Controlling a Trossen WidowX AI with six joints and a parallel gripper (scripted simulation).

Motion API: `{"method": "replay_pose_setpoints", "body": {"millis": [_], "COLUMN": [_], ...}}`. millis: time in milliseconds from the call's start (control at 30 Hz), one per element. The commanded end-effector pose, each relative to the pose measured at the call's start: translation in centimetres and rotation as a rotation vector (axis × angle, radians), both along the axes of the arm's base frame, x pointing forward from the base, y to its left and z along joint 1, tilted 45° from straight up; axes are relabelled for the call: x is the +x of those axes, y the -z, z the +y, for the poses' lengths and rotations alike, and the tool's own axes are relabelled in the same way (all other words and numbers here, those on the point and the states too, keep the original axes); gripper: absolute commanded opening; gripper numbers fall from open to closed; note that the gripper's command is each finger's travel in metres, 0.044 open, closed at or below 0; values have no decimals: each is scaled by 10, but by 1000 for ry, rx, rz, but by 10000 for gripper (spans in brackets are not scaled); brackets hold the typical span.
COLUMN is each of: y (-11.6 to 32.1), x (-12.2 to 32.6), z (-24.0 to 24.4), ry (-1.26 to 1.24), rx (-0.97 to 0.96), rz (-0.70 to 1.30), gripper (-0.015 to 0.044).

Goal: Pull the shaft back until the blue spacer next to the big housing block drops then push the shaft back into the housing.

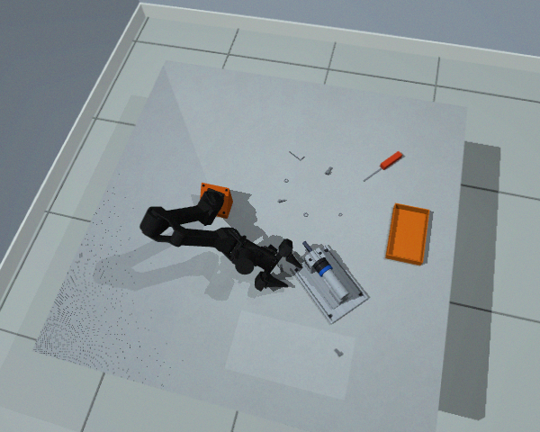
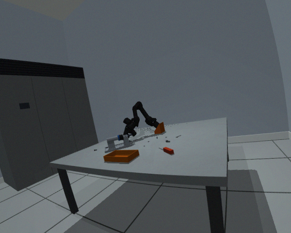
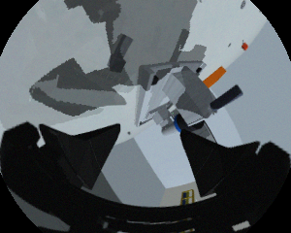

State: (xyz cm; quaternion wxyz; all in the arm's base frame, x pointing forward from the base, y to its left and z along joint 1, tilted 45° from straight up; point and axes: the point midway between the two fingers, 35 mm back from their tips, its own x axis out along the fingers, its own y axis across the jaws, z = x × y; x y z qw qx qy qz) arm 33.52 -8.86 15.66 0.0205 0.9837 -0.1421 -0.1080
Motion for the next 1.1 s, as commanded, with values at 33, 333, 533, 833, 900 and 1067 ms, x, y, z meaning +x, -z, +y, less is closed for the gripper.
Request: {"method": "replay_pose_setpoints", "body": {"millis": [33, 333, 533, 833, 900, 1067], "y": [-5, -31, 4, 42, 50, 61], "x": [2, 27, 42, 35, 29, 12], "z": [-1, 41, 96, 118, 120, 123], "ry": [-5, -164, -363, -510, -554, -676], "rx": [-8, -318, -848, -1643, -1859, -2375], "rz": [-8, 64, 327, 754, 894, 1294], "gripper": [440, 440, 440, 440, 440, 440]}}
